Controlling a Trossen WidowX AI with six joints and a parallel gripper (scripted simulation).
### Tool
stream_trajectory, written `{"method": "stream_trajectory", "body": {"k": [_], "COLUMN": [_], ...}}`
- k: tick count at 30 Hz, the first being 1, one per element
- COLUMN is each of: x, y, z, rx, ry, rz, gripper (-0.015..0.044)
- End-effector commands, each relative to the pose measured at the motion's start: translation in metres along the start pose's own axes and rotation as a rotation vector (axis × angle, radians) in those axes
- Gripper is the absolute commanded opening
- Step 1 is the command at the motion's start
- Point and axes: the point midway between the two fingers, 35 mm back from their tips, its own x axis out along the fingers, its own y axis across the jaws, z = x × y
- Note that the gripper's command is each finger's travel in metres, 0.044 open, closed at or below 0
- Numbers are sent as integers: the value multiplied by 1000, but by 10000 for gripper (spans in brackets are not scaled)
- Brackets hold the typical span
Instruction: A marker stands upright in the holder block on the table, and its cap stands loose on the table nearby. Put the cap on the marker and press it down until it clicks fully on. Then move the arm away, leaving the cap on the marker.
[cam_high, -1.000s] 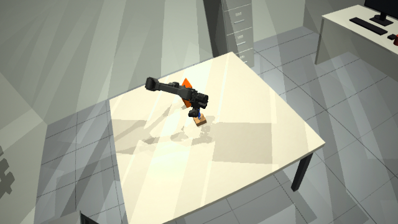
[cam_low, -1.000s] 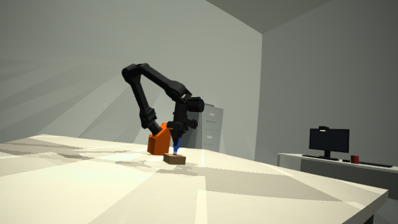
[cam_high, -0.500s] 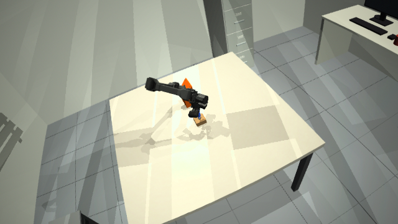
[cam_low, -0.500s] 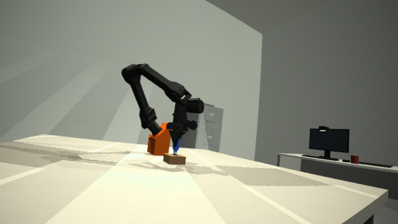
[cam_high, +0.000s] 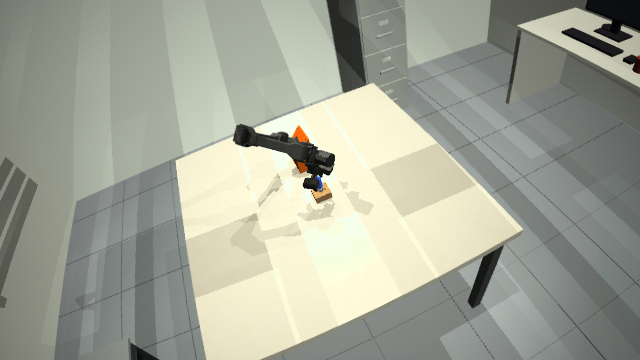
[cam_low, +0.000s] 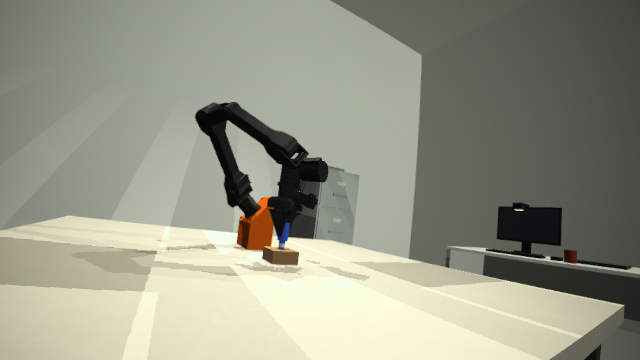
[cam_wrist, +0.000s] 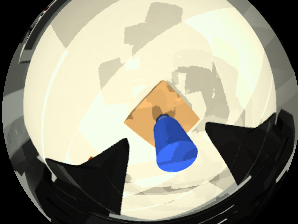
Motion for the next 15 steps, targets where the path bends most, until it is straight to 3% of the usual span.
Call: {"method": "stream_trajectory", "body": {"k": [1,6,10,15], "x": [-9,-73,-75,-72], "y": [-1,0,1,0], "z": [1,1,1,1], "rx": [1,0,0,322], "ry": [-2,-3,-2,-1], "rz": [1,3,3,2], "gripper": [440,440,440,309]}}
